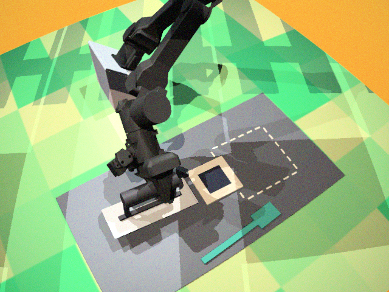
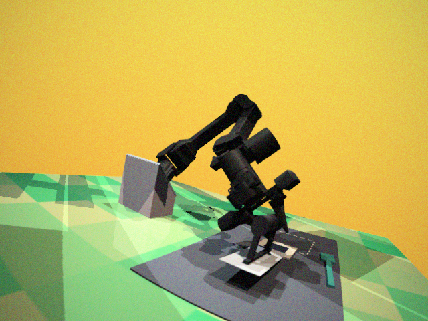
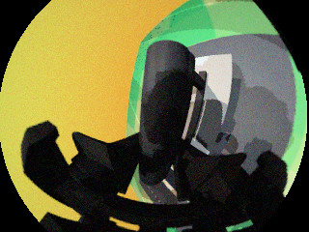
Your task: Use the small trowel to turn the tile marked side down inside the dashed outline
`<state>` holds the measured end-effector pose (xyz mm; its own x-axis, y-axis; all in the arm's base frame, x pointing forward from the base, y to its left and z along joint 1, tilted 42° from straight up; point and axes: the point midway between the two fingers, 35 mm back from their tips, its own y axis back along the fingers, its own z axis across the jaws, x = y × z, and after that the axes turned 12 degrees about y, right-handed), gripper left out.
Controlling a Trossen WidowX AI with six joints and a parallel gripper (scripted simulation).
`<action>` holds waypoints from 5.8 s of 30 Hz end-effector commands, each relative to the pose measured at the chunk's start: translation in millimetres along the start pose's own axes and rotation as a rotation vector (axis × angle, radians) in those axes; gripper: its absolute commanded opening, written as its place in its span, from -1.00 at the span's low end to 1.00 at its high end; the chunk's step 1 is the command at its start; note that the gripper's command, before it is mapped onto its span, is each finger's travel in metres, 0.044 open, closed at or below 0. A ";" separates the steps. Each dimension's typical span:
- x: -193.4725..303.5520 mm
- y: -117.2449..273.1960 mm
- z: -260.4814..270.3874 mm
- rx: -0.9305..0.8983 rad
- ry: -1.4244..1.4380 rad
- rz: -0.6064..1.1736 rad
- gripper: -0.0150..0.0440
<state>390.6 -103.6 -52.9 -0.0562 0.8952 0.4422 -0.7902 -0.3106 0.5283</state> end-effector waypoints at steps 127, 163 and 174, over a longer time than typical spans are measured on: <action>51.9 43.6 61.5 -0.022 -0.082 0.057 -0.49; 53.1 43.1 57.2 -0.012 -0.093 0.059 -0.49; 18.6 23.6 52.8 0.075 -0.309 -0.078 -0.49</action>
<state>394.2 -99.3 10.0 0.1216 0.7993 0.5884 -0.7475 -0.3163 0.5841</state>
